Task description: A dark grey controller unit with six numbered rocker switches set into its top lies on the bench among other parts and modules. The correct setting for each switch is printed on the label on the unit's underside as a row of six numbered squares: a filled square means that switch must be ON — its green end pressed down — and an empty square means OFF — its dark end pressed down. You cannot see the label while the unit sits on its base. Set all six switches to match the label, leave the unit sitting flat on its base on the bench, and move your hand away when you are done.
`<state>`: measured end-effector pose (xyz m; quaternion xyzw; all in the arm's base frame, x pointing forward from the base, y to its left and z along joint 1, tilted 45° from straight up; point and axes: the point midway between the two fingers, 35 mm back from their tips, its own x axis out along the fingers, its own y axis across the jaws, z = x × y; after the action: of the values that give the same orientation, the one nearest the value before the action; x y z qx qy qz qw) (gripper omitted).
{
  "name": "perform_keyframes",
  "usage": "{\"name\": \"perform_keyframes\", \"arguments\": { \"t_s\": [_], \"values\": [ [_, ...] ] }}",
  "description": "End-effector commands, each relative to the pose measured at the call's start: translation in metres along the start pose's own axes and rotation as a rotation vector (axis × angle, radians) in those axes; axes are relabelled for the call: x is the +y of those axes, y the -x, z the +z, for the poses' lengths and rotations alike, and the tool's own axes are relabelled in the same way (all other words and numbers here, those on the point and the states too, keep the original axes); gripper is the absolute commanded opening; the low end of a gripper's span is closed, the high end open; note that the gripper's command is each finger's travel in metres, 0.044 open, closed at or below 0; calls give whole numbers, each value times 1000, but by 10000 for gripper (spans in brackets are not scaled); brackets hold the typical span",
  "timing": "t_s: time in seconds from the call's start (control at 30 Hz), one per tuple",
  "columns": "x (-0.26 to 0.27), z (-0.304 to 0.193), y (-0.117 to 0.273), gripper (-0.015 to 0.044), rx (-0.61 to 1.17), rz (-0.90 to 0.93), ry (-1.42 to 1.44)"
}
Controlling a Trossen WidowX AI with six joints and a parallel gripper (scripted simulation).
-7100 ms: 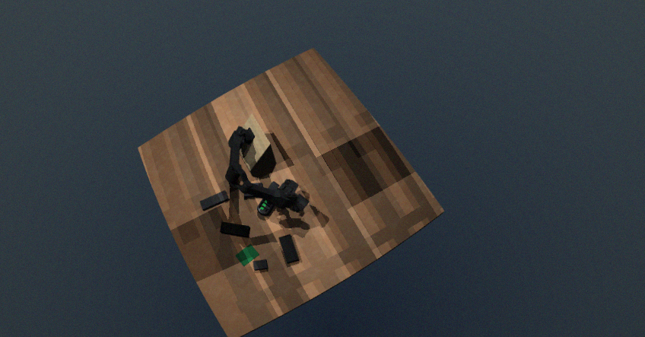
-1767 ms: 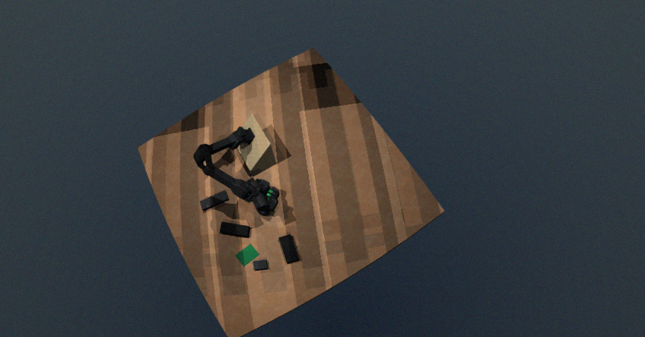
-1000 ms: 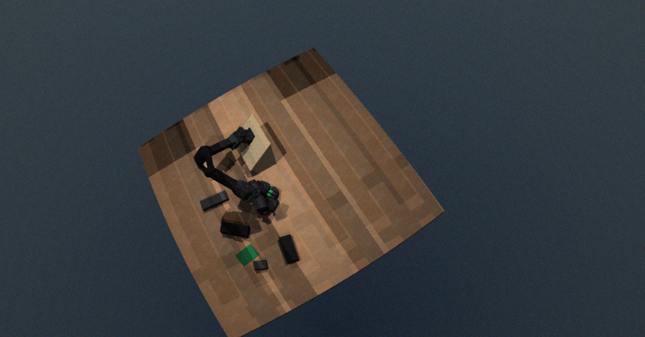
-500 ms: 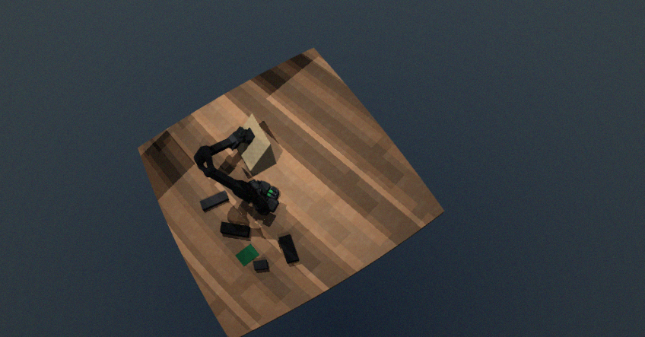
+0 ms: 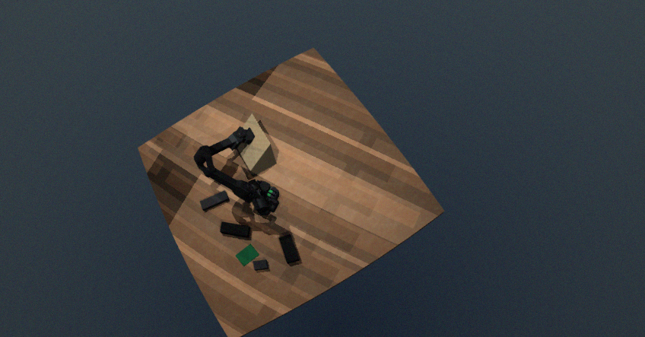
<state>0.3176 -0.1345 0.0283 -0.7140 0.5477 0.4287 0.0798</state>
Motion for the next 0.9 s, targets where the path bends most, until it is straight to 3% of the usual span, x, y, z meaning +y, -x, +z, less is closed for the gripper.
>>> {"name": "perform_keyframes", "arguments": {
  "t_s": [0.0, 0.87],
  "values": [
    [2, 2, -8, 0, -13, 10, -5],
    [2, 2, -10, 0, -13, 10, -5]
  ]
}}
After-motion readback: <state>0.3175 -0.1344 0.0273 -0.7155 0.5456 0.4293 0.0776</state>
